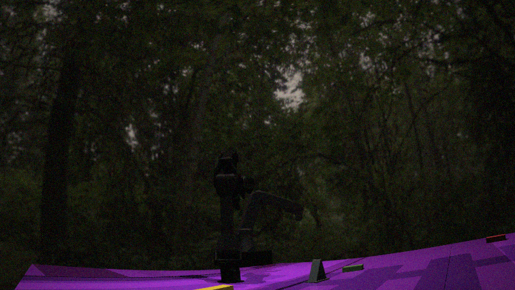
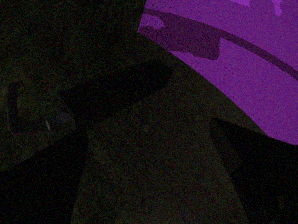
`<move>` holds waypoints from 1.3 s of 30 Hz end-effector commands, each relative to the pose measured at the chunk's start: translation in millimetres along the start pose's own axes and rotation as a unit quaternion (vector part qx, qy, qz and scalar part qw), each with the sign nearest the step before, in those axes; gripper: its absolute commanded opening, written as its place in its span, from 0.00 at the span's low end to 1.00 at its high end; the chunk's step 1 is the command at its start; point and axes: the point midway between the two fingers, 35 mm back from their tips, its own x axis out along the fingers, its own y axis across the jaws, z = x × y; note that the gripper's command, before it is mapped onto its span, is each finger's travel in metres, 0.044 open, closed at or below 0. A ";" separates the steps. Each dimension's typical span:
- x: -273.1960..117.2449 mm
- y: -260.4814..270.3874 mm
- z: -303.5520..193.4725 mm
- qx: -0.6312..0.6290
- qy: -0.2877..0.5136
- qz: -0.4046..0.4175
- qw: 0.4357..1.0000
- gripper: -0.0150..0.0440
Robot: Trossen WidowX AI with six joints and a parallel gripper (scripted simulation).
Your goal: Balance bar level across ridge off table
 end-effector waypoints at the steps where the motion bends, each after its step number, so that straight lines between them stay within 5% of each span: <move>1: 0.2 0.1 1.1 0.000 -0.001 0.000 1.000 0.89; 4: 2.9 1.5 16.5 0.004 -0.014 -0.002 1.000 0.79; 39: 0.1 -19.3 238.9 0.075 -0.182 -0.053 0.979 0.79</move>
